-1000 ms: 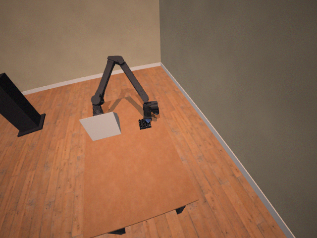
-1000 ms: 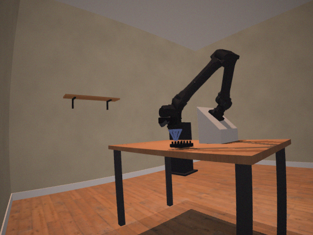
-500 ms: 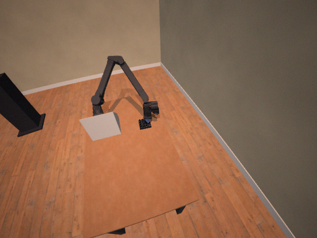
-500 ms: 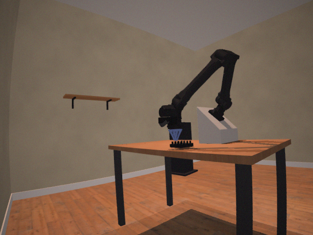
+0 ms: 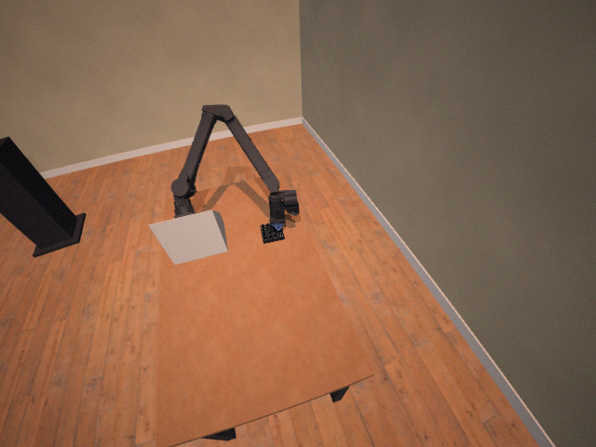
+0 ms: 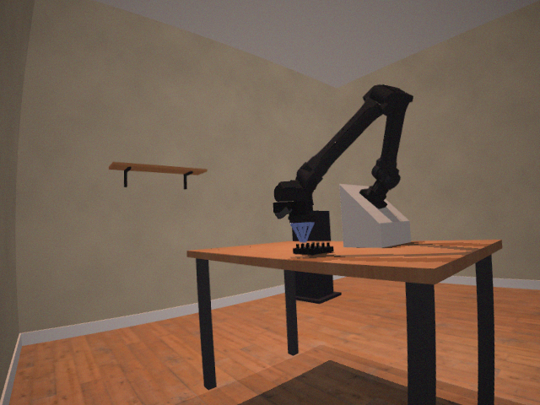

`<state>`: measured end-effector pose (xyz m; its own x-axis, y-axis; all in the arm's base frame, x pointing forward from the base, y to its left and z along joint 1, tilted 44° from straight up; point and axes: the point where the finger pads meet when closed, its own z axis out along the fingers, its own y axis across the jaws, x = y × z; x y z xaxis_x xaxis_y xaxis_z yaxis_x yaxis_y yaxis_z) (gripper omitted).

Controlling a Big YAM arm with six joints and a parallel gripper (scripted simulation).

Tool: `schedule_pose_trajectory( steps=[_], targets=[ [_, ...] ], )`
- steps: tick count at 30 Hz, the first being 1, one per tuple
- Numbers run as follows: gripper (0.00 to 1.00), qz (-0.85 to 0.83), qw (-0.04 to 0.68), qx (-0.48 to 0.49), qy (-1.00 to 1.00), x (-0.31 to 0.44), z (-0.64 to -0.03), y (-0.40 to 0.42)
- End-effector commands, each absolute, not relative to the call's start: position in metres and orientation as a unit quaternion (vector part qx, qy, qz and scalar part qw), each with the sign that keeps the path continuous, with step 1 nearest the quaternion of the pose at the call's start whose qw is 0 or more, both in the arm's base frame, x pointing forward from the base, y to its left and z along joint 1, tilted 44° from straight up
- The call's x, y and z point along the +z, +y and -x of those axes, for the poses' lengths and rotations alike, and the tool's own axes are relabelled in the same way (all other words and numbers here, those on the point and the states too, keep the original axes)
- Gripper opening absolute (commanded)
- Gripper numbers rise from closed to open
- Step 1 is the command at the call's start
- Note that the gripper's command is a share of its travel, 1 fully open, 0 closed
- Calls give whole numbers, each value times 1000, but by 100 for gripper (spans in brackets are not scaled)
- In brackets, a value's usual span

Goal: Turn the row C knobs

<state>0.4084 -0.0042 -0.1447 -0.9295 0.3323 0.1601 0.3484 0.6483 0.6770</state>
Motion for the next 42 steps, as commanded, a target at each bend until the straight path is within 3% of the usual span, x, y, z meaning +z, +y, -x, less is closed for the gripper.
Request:
schedule_pose_trajectory(
  steps=[1,42],
  targets=[
    [20,183,-4,-375,-909,-131,-425,-6],
    [20,182,-8,-375,-909,-129,-430,-6]
  ],
)
